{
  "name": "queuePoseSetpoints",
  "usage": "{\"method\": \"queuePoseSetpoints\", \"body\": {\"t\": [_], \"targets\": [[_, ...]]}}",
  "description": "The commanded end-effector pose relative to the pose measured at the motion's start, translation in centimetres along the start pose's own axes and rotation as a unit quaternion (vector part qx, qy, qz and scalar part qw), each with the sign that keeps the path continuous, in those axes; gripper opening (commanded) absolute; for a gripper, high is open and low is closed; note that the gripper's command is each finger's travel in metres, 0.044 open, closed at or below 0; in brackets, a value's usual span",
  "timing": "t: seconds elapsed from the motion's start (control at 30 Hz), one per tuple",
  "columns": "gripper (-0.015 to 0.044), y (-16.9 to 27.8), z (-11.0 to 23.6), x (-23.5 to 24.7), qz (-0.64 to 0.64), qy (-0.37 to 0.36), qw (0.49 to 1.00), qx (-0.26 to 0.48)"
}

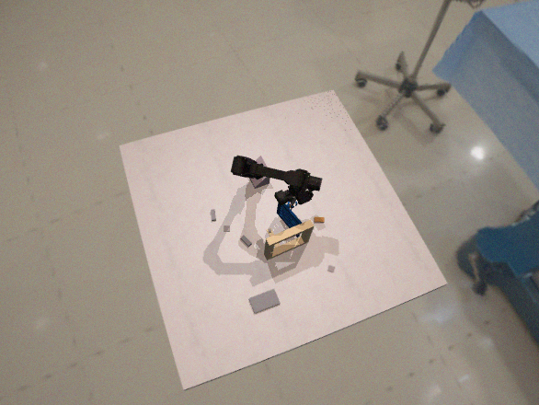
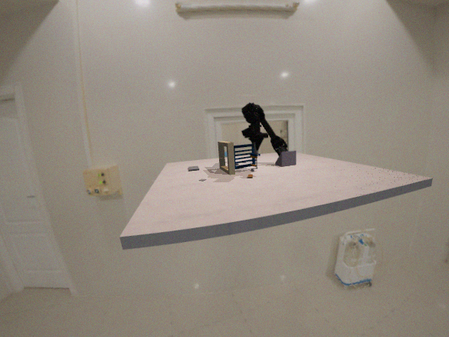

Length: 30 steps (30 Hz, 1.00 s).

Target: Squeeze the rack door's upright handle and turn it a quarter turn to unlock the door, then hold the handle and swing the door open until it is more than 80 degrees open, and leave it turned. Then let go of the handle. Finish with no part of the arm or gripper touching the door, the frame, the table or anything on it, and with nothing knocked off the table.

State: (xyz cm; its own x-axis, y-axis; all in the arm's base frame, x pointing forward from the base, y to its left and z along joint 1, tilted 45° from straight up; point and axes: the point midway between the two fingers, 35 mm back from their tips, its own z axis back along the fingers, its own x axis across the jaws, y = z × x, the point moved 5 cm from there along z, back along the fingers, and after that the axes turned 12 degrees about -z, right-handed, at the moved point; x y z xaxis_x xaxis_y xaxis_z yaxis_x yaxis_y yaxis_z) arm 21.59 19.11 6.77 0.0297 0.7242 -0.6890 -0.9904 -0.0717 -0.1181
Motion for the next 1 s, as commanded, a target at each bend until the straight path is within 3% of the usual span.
{"method": "queuePoseSetpoints", "body": {"t": [0.0,0.3,0.77,0.97], "targets": [[0.0015,-0.1,0.0,0.8,-0.040,-0.002,0.999,0.001],[0.0015,-0.3,0.0,2.8,-0.110,-0.002,0.994,0.001],[0.0015,-0.3,0.0,2.8,-0.111,-0.002,0.994,0.001],[0.0172,-0.3,0.0,2.8,-0.111,-0.002,0.994,0.001]]}}
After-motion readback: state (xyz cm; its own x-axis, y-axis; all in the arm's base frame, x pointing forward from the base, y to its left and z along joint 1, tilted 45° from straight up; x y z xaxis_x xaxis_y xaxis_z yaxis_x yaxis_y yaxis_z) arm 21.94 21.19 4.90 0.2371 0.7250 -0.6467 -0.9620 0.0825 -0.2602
